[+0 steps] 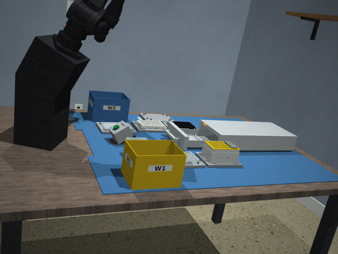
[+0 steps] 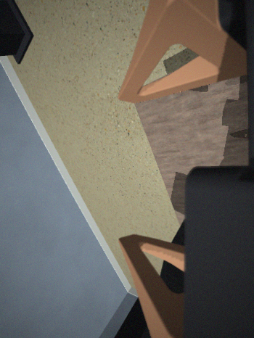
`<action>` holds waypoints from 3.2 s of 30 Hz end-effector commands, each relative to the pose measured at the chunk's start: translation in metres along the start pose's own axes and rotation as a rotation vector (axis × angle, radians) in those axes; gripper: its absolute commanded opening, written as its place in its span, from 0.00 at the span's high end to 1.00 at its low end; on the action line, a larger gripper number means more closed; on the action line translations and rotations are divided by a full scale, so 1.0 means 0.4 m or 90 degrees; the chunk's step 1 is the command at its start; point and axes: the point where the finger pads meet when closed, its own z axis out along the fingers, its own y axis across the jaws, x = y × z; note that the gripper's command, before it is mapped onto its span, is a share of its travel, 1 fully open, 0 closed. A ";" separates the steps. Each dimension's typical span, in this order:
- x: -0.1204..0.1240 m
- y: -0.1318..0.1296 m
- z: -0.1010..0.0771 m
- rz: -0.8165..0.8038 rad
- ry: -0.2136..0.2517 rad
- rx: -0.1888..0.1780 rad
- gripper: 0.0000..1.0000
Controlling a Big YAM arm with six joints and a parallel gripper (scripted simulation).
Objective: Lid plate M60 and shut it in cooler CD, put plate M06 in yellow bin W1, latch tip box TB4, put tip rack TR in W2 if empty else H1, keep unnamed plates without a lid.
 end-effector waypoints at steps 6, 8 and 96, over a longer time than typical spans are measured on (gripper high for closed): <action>-0.007 -0.001 -0.003 -0.005 0.001 0.002 0.00; -0.007 -0.001 -0.003 -0.005 0.001 0.002 0.00; 0.596 0.198 -0.625 0.826 -0.041 0.682 1.00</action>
